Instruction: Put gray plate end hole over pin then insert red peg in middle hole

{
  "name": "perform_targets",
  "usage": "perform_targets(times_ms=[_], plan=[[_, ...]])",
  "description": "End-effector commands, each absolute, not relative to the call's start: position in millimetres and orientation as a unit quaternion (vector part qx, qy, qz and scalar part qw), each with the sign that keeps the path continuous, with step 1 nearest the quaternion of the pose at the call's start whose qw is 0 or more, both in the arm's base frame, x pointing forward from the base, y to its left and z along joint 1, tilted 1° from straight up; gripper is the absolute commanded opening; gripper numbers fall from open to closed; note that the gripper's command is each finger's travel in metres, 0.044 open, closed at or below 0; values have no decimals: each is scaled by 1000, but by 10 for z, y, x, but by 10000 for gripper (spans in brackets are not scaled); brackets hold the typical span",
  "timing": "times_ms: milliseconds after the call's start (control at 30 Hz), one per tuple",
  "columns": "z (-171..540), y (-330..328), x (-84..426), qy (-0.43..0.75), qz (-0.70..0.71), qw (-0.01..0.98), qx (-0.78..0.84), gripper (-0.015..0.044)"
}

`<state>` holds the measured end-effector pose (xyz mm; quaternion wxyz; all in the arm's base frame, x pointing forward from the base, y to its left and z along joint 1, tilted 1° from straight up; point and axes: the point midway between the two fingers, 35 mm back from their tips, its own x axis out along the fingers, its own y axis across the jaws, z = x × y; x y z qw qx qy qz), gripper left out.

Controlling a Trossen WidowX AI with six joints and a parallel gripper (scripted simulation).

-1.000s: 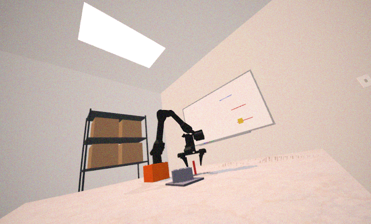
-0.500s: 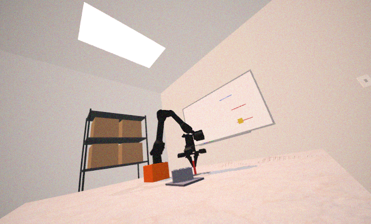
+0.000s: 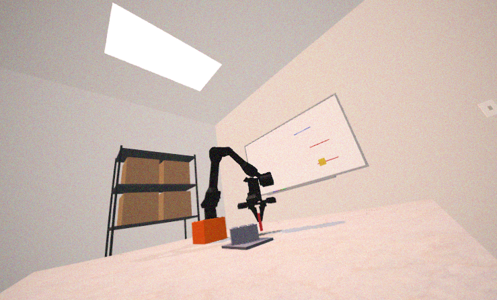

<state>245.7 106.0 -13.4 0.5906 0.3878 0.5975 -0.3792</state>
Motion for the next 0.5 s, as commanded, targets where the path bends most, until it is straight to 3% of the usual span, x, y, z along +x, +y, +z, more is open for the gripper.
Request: perform_targets(times_ms=[0,467], plan=[[4,1077,2490,596,-378,590,393,0],[441,1082,2525,596,-378,590,393,0]])
